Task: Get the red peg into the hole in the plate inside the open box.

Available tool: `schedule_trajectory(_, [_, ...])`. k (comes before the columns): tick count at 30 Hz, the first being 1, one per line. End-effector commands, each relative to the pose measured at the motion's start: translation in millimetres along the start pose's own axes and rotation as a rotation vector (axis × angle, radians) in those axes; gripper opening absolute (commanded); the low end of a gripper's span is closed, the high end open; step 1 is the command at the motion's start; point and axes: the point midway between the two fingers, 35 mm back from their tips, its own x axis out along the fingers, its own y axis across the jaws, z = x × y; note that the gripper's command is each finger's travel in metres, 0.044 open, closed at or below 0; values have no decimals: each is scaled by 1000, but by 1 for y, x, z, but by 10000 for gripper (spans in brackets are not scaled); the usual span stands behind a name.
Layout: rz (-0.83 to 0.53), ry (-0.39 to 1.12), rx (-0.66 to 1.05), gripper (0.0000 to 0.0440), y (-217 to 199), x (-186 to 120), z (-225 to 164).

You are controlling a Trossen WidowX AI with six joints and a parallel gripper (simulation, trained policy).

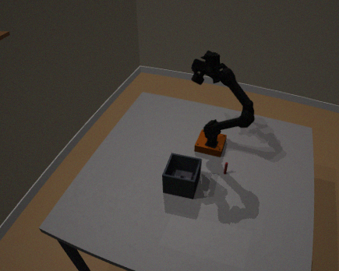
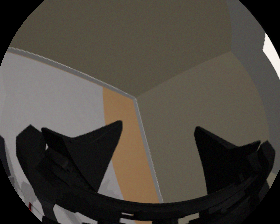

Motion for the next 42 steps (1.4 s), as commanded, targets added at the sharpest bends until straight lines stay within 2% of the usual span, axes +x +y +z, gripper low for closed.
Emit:
schedule_trajectory(1, [5, -5, -1, 425, 0, 0, 1])
schedule_trajectory(2, [15, -12, 0, 440, 2, 0, 3])
schedule_trajectory(12, [172, -216, 175, 440, 20, -6, 50])
schedule_trajectory(25, [443, -436, 467, 440, 42, -37, 105])
schedule_trajectory(34, [690, -516, 644, 440, 61, -68, 134])
schedule_trajectory(42, [929, -528, 768, 440, 80, -99, 151])
